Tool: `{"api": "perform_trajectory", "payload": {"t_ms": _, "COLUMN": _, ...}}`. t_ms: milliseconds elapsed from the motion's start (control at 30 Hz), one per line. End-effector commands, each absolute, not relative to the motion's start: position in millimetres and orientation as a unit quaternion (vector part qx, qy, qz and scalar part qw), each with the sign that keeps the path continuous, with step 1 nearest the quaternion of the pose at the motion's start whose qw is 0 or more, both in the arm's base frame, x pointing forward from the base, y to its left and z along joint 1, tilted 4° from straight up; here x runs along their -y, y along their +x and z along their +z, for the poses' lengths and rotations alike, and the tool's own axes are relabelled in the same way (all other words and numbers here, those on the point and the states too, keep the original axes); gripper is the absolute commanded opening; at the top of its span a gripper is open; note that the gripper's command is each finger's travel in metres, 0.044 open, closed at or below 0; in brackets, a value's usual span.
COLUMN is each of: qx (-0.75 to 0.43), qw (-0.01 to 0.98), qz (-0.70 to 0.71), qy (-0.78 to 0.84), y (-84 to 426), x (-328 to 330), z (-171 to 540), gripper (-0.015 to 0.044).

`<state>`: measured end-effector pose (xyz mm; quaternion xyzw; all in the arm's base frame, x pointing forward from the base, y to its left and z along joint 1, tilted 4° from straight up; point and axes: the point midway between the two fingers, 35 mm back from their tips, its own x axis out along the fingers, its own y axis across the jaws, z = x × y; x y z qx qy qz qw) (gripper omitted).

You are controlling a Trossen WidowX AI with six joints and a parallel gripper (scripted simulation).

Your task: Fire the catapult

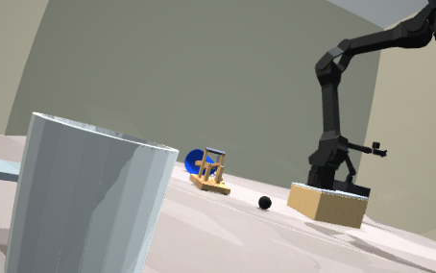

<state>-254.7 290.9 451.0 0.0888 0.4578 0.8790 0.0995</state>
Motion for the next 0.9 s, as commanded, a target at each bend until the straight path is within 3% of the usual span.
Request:
{"api": "perform_trajectory", "payload": {"t_ms": 0, "qx": -0.442, "qw": 0.156, "qz": 0.878, "qy": 0.098, "y": -229.6, "x": -316.4, "z": 437.3, "gripper": 0.0440}}
{"api": "perform_trajectory", "payload": {"t_ms": 867, "qx": -0.264, "qw": 0.534, "qz": 0.803, "qy": 0.019, "y": -0.5, "x": -414.7, "z": 345.2, "gripper": 0.0440}}
